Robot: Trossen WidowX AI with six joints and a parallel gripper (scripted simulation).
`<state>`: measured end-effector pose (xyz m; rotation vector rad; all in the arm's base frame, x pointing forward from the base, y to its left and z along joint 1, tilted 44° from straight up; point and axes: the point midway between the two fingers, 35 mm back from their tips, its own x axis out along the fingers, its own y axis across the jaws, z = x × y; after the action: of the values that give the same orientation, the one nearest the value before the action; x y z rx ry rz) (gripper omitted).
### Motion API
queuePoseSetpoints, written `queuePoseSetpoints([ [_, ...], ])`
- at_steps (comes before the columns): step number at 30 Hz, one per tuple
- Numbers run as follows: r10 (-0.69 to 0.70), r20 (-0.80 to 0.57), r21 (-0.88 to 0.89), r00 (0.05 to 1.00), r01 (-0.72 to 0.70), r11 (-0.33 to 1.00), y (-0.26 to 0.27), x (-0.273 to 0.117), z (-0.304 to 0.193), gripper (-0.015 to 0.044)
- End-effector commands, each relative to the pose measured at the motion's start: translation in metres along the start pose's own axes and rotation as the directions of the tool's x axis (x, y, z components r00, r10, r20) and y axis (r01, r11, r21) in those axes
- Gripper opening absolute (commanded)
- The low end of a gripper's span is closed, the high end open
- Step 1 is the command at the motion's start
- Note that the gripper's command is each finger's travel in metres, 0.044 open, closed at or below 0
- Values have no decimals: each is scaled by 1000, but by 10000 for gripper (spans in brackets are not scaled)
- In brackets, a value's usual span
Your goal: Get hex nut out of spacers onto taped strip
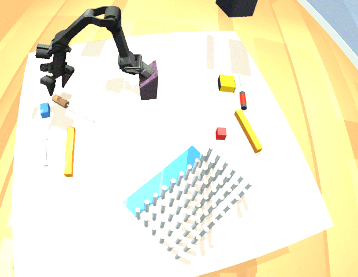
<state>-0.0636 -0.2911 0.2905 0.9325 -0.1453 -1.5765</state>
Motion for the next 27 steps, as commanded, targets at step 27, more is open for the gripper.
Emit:
queuePoseSetpoints([
  [27,8,-1,161,1000,-8,987,-3,3,1,280],
])
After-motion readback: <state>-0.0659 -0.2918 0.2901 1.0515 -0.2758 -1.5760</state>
